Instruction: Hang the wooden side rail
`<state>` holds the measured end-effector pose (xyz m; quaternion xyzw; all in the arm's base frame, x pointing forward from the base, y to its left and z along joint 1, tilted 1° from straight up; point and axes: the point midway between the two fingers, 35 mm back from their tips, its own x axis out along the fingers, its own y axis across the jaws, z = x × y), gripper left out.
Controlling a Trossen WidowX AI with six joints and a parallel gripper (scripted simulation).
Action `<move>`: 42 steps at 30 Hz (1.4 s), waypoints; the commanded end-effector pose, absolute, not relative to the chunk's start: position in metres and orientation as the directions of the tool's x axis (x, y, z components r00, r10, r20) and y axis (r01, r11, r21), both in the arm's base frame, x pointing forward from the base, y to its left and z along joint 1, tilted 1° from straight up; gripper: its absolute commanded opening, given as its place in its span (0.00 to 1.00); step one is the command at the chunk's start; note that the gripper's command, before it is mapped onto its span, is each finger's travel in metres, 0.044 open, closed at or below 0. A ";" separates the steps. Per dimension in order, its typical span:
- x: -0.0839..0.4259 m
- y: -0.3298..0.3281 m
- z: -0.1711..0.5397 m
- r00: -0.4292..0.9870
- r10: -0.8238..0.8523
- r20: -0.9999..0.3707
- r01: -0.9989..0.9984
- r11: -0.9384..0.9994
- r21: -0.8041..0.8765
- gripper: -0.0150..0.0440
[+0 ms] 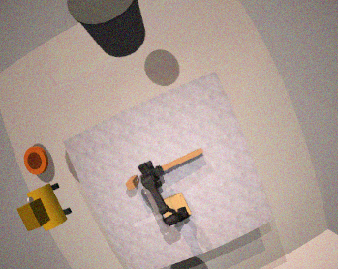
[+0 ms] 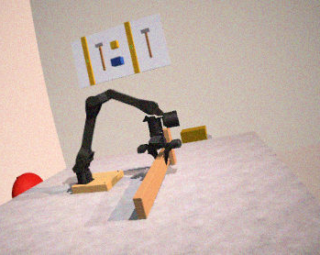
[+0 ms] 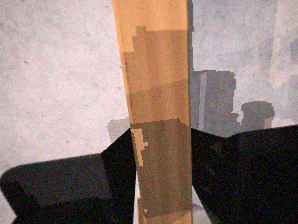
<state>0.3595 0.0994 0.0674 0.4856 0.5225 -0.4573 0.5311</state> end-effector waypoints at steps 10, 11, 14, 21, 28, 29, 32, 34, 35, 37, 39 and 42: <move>0.362 0.103 0.073 0.048 0.029 -0.998 0.993 0.107 0.051 0.25; 0.362 0.103 0.073 0.048 0.029 -0.998 0.993 0.107 0.051 0.25; 0.362 0.103 0.073 0.048 0.029 -0.998 0.993 0.107 0.051 0.25; 0.363 0.104 0.072 0.048 0.029 -0.998 0.993 0.107 0.051 0.25; 0.362 0.105 0.071 0.048 0.029 -0.998 0.993 0.107 0.051 0.25; 0.362 0.105 0.071 0.048 0.029 -0.998 0.993 0.107 0.051 0.25; 0.362 0.105 0.071 0.048 0.029 -0.998 0.993 0.107 0.051 0.25; 0.362 0.106 0.071 0.048 0.029 -0.998 0.993 0.107 0.051 0.25; 0.361 0.106 0.071 0.048 0.029 -0.998 0.993 0.107 0.051 0.25; 0.361 0.106 0.070 0.048 0.029 -0.998 0.993 0.107 0.051 0.25; 0.361 0.106 0.070 0.048 0.029 -0.998 0.993 0.107 0.051 0.25; 0.361 0.106 0.070 0.048 0.029 -0.998 0.993 0.107 0.051 0.25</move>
